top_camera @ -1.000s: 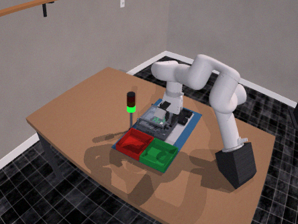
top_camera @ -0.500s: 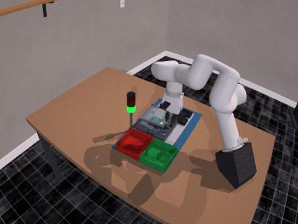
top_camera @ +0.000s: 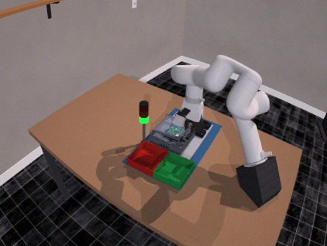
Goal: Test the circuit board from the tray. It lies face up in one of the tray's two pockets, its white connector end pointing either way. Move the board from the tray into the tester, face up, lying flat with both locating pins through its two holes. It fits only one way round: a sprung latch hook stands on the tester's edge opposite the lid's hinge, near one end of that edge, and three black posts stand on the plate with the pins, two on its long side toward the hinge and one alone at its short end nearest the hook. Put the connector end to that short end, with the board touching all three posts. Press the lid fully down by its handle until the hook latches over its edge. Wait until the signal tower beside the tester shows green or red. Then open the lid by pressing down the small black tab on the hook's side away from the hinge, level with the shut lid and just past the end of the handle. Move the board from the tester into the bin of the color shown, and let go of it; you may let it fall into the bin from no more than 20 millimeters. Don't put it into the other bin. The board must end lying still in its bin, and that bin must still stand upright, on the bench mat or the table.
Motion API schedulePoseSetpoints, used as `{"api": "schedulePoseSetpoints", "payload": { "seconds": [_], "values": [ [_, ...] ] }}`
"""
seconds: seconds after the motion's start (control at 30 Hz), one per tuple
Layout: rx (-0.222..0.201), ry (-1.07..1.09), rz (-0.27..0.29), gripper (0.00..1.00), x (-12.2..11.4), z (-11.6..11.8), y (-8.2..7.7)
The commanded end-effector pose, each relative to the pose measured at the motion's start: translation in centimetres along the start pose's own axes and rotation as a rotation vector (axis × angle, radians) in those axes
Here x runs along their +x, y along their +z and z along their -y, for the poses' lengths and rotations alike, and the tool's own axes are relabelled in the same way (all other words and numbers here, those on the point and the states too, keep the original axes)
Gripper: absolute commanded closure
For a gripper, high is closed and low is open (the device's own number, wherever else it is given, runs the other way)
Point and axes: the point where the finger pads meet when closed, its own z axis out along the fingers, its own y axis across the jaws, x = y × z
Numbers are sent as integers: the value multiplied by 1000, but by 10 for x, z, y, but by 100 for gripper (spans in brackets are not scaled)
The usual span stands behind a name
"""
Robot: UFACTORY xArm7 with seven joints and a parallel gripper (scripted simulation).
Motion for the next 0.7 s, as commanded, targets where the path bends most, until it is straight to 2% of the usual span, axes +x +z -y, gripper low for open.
{"api": "schedulePoseSetpoints", "payload": {
  "seconds": [0.0, 0.3, 0.67],
  "values": [
    [-3, -1, -2, 73, -15, -1, -1],
    [-3, -1, -2, 73, -32, 0, -1],
    [-3, -1, -2, 73, -33, 0, 1]
  ]
}}
